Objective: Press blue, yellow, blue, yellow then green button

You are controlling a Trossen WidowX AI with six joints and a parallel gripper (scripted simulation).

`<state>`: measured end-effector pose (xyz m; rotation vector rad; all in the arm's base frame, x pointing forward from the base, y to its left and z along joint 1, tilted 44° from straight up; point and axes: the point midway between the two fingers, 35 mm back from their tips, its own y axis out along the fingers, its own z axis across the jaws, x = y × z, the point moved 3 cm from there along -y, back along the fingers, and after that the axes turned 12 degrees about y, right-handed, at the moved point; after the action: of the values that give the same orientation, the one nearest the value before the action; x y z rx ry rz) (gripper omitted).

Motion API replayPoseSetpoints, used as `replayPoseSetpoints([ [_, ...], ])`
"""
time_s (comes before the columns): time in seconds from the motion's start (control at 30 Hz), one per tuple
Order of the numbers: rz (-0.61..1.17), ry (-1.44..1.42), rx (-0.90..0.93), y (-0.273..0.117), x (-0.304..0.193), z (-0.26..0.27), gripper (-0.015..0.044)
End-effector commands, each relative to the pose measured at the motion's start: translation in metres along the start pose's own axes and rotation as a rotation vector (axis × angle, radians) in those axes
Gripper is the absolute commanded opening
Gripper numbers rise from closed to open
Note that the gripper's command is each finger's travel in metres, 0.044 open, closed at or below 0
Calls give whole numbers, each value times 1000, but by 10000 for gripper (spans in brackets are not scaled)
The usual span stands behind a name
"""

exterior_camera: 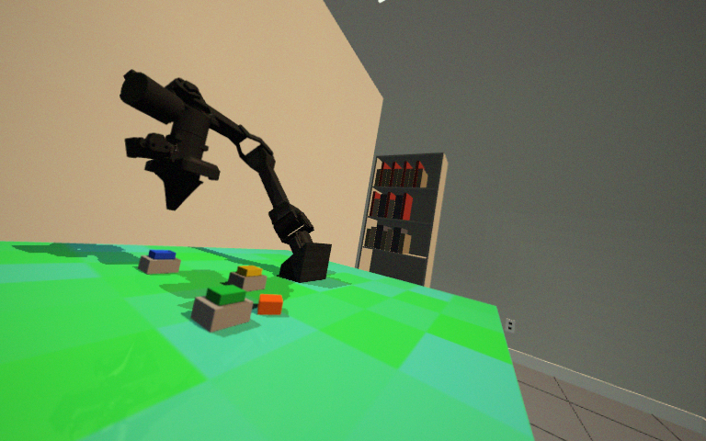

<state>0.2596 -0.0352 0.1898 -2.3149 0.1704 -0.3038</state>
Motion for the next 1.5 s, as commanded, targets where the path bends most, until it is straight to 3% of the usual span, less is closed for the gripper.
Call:
replayPoseSetpoints([
  [0.0, 14, 1, -1, -5, -2, 3, 20],
  [0.43, 19, -2, 6, -7, -115, 142, 20],
  [0.57, 19, -2, 5, -4, -116, 143, 20],
  [0.77, 18, -1, 3, 53, -117, 143, 20],
  [1.47, 17, -1, 3, 82, -118, 143, 20],
])
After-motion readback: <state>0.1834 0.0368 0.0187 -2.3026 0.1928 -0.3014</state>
